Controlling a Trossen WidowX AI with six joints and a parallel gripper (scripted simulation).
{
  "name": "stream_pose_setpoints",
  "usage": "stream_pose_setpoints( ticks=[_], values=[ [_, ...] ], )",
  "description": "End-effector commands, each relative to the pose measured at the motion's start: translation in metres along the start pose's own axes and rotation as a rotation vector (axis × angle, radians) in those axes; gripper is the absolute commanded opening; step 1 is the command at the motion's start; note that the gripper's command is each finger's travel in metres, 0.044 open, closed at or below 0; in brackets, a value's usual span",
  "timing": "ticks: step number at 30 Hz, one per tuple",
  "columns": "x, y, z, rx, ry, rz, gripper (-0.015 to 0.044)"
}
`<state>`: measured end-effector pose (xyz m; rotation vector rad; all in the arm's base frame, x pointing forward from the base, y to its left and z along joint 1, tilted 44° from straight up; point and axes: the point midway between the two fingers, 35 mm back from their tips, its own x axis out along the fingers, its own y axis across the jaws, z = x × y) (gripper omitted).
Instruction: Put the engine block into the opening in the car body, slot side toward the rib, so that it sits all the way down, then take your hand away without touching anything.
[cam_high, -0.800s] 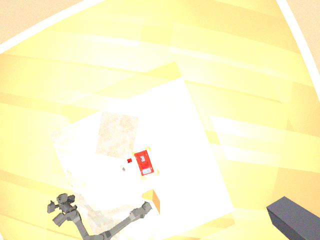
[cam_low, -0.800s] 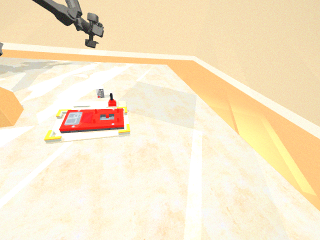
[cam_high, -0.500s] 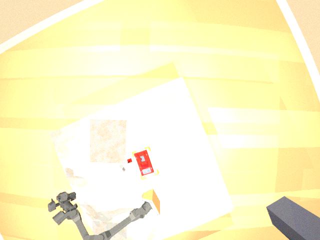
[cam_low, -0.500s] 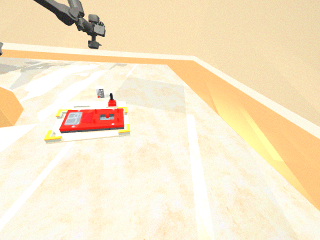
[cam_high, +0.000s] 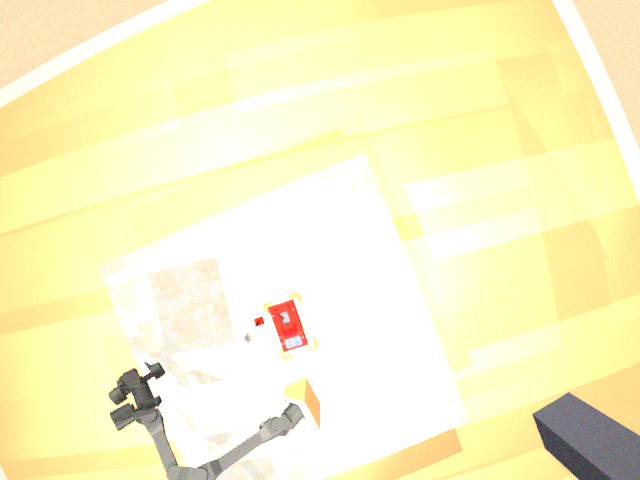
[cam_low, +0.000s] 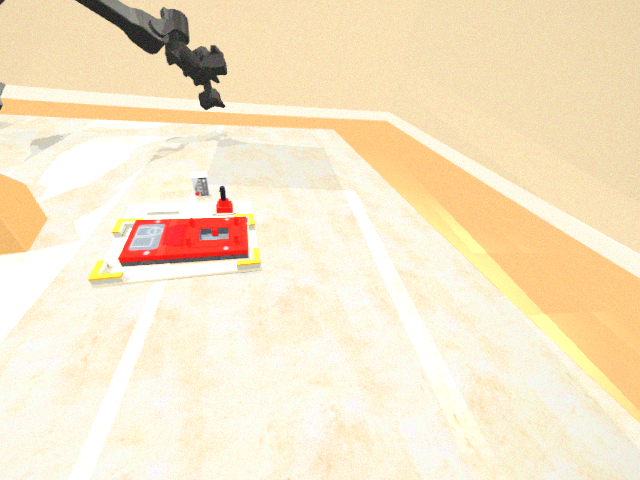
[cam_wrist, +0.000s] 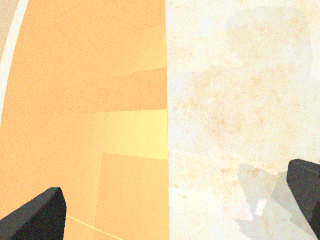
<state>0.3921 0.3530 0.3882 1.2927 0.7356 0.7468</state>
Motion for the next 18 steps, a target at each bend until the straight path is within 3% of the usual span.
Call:
stream_pose_setpoints(
  ticks=[1,18],
  values=[
    [-0.001,-0.025,0.011,-0.108,0.004,-0.073,0.044],
    [-0.032,-0.123,0.059,-0.59,0.118,-0.352,0.044]
  ],
)
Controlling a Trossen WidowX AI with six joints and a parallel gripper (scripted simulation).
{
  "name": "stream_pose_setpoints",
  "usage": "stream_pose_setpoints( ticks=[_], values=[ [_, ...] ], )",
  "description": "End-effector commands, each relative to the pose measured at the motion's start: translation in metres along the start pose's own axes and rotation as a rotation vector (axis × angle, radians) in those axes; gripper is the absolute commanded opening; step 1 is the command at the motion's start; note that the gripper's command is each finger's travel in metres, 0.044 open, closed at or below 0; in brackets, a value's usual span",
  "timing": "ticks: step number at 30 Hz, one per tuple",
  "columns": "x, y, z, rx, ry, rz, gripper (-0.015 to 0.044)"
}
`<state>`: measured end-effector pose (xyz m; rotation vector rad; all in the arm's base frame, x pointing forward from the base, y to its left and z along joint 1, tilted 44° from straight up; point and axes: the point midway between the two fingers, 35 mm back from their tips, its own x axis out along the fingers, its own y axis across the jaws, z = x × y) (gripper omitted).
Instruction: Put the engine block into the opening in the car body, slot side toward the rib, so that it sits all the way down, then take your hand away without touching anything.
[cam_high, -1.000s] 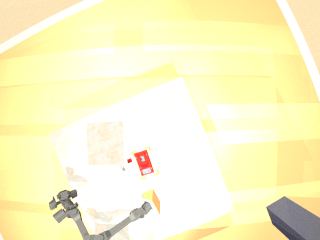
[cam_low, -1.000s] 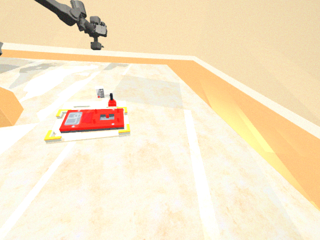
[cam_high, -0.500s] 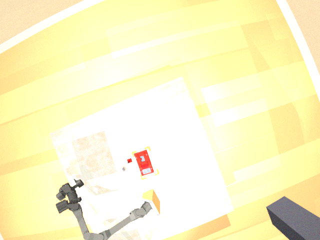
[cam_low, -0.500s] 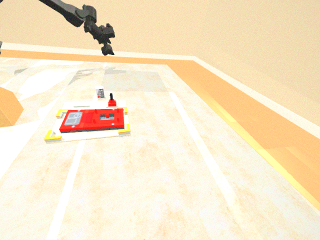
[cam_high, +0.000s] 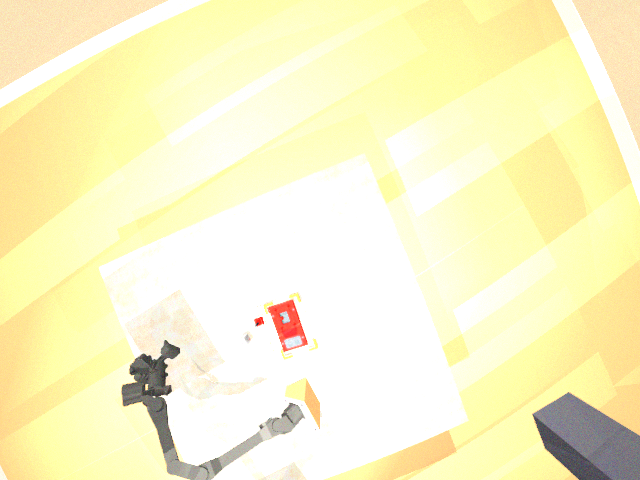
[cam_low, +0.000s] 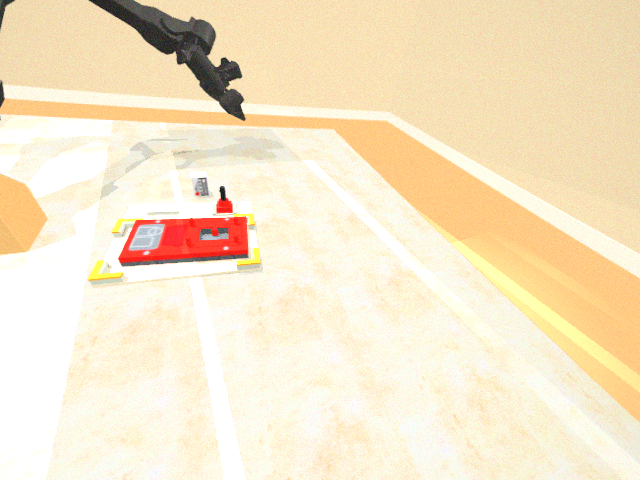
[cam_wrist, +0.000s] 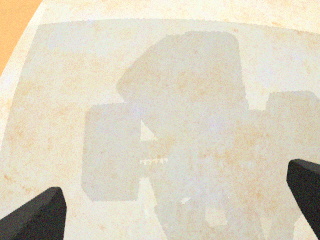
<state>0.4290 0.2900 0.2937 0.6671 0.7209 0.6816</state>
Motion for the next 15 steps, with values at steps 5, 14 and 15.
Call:
stream_pose_setpoints(
  ticks=[5,14,15],
  values=[
    [-0.007,-0.056,-0.011,-0.222,0.106,-0.097,0.044],
    [-0.027,-0.115,-0.027,-0.478,0.254,-0.158,0.044],
    [-0.029,-0.122,-0.029,-0.506,0.272,-0.16,0.044]
  ],
)
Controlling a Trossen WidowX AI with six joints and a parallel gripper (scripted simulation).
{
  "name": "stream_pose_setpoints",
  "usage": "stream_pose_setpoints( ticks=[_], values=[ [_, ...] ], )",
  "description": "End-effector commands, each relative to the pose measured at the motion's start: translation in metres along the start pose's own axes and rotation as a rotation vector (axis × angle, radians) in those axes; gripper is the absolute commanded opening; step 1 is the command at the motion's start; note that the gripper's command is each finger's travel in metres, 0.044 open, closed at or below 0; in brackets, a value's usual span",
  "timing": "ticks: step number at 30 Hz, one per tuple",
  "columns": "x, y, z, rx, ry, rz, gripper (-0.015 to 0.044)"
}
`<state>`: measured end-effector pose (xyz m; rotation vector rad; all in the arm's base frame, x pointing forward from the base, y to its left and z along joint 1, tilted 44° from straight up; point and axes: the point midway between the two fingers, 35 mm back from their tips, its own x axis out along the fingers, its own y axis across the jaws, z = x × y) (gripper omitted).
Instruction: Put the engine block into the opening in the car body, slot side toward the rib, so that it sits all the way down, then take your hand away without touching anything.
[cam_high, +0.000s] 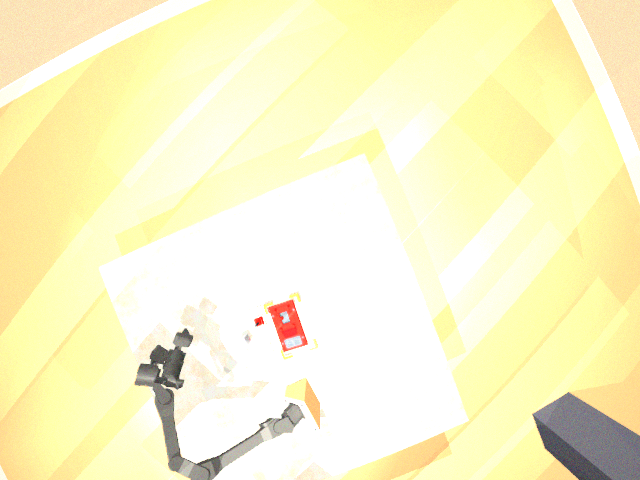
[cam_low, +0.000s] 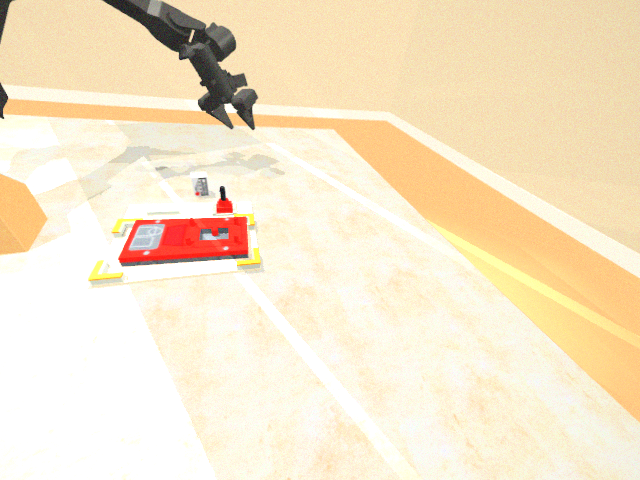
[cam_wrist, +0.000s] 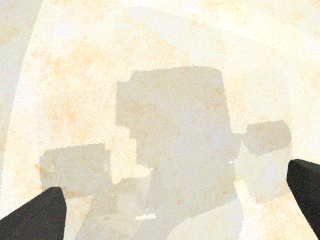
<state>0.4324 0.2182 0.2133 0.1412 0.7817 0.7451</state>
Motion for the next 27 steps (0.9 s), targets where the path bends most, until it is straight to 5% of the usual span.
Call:
stream_pose_setpoints(
  ticks=[1,27],
  values=[
    [-0.003,-0.019,-0.021,-0.105,0.068,-0.006,0.044],
    [-0.069,-0.098,-0.162,-0.816,0.328,0.312,0.044]
  ],
)
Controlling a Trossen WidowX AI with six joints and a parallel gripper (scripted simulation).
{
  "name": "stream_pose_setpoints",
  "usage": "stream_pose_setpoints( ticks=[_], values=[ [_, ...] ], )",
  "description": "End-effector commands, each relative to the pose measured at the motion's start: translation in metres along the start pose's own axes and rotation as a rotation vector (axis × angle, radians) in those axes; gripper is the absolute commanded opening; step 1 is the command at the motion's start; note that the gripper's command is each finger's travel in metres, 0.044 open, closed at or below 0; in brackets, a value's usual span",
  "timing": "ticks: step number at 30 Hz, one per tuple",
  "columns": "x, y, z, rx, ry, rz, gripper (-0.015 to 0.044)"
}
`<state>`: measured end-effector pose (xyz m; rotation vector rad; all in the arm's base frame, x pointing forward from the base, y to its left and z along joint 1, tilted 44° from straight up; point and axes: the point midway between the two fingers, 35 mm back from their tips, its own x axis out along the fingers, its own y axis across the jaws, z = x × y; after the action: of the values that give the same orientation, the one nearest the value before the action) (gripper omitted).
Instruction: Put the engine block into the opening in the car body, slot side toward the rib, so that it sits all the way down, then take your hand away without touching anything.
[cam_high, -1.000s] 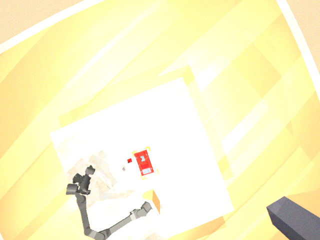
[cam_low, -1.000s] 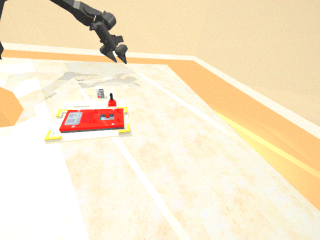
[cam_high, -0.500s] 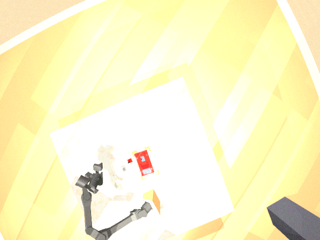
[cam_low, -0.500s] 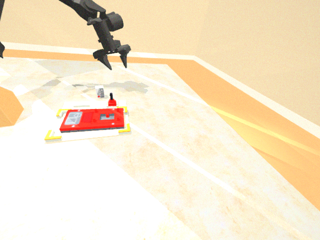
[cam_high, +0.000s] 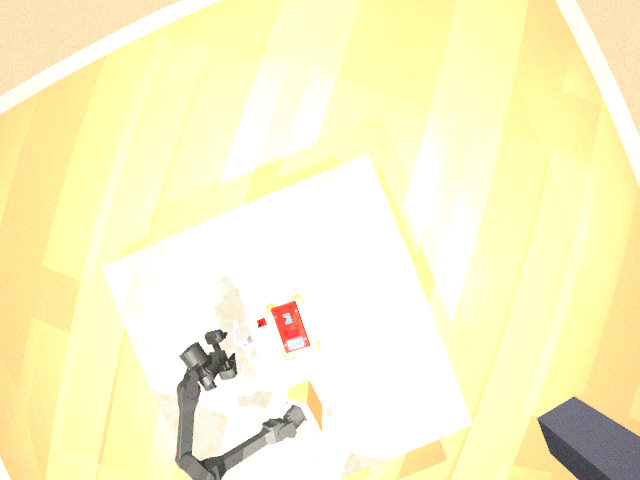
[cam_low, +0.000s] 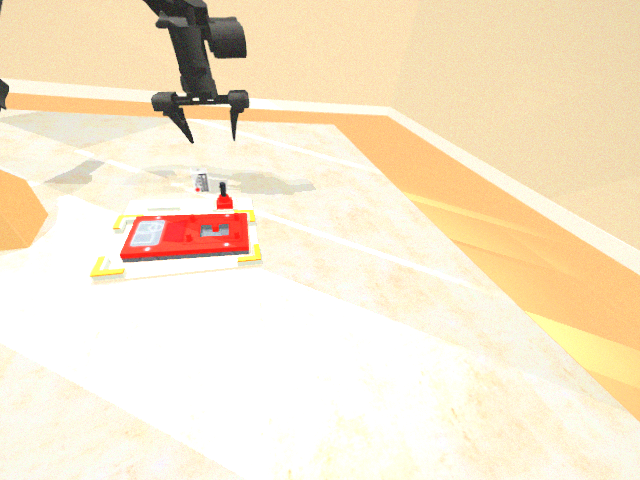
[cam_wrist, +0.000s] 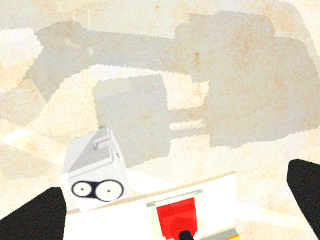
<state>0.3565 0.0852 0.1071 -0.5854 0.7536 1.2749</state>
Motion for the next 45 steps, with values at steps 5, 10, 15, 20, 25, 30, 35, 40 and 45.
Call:
stream_pose_setpoints(
  ticks=[5,10,15,20,25,30,35,40,45],
  values=[
    [-0.01,0.028,-0.032,-0.213,-0.059,0.106,0.044],
    [-0.012,0.029,-0.036,-0.251,-0.076,0.12,0.044],
    [0.02,0.033,-0.034,-0.251,-0.077,0.12,0.044],
    [0.028,0.035,-0.034,-0.251,-0.078,0.12,0.044],
    [0.038,0.037,-0.033,-0.251,-0.078,0.12,0.044],
    [0.045,0.037,-0.032,-0.251,-0.078,0.12,0.044],
    [0.053,0.038,-0.032,-0.251,-0.078,0.119,0.044],
    [0.061,0.039,-0.031,-0.251,-0.078,0.119,0.044],
    [0.069,0.04,-0.031,-0.251,-0.078,0.119,0.044]
  ],
)
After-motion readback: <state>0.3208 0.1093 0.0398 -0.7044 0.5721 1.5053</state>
